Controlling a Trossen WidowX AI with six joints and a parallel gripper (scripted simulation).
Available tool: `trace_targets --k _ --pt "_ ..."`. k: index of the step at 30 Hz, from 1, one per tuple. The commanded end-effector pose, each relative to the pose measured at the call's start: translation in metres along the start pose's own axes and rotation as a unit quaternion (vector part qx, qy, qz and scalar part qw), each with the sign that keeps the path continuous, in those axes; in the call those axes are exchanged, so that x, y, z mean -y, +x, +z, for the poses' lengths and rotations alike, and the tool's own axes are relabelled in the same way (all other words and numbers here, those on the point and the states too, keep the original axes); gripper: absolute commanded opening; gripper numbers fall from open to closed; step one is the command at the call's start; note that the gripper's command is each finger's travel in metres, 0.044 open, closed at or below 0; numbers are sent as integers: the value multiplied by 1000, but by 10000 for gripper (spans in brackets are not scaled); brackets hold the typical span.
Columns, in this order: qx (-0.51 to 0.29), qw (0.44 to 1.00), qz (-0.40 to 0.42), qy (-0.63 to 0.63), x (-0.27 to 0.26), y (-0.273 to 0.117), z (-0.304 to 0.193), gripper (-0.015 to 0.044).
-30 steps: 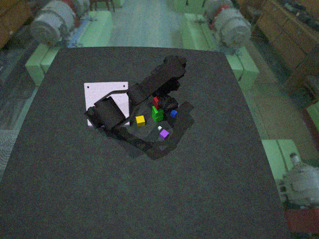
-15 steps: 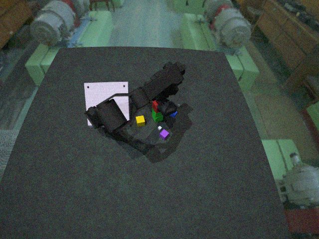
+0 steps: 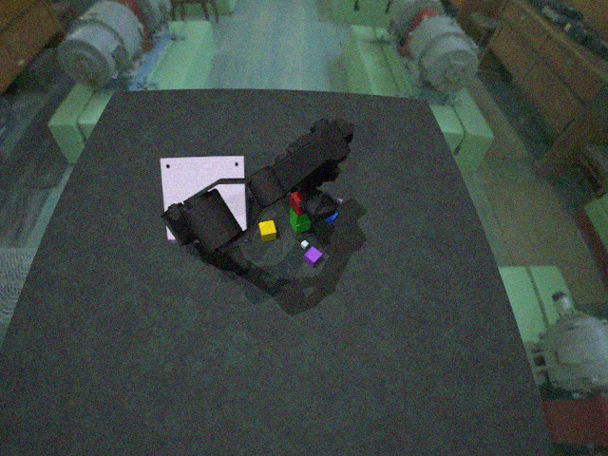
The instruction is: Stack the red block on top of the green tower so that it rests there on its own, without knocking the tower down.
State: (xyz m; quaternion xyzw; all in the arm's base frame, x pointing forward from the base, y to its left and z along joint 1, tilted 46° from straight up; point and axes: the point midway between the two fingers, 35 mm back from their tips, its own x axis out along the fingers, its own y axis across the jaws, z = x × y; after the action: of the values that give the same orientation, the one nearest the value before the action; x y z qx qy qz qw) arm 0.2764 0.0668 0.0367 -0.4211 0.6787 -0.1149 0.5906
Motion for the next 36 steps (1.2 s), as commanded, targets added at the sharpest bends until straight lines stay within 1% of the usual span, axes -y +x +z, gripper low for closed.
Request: trace_targets --k 1,17,36 --pt "0 1000 0 0 0 0 0 26" --pt "0 1000 0 0 0 0 0 440" --pt "0 1000 0 0 0 0 0 440"
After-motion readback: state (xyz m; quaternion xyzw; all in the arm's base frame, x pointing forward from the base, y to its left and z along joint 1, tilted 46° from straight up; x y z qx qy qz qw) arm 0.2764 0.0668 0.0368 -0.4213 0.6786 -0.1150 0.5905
